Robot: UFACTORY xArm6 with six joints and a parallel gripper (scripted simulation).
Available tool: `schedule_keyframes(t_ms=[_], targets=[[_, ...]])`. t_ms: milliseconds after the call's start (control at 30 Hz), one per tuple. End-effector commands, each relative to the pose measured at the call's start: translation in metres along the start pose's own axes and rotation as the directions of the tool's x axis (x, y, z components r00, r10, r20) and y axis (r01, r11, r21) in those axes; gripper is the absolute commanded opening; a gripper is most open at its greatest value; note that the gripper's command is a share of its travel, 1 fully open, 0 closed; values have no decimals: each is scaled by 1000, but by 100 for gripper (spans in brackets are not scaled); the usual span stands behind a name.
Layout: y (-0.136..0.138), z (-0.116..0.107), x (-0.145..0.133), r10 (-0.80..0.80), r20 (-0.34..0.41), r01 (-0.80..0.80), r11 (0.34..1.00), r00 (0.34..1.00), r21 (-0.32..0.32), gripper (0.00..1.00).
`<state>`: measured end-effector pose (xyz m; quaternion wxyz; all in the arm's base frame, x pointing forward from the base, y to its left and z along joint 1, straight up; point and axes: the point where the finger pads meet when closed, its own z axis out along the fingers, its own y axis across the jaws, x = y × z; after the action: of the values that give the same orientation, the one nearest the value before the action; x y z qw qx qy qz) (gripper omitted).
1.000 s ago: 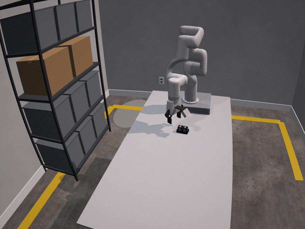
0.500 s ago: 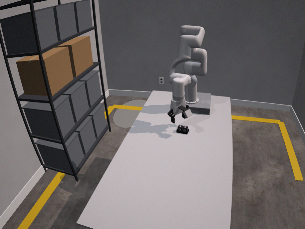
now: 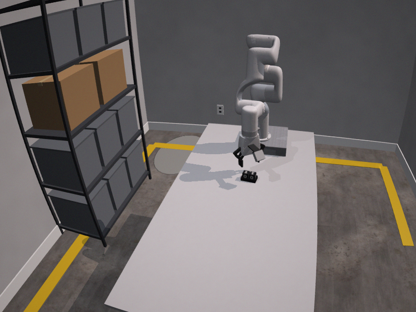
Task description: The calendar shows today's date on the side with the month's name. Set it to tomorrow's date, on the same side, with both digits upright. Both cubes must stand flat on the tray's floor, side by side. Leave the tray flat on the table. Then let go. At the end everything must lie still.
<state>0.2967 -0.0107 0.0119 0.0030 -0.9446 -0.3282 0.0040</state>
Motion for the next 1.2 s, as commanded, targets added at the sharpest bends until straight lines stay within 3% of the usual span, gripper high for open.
schedule_keyframes(t_ms=[0, 100, 267, 433, 567, 767, 900, 1033, 1167], targets=[[-9, -1, 5, 121, 1, -121, 993, 993, -7, 100], [-24, -1, 12, 121, 1, -121, 993, 993, -7, 100], [-24, -1, 12, 130, 1, -130, 992, 992, -7, 100], [-28, -1, 14, 280, 0, -280, 960, 960, -7, 100], [-49, 0, 24, 291, 0, -291, 957, 957, -7, 100], [-50, 0, 24, 311, 0, -311, 950, 950, -7, 100], [-53, 0, 25, 424, -1, -424, 905, 905, -7, 100], [-73, 0, 35, 453, -1, -453, 891, 892, -6, 100], [-76, 0, 35, 459, -1, -459, 888, 888, -6, 100]])
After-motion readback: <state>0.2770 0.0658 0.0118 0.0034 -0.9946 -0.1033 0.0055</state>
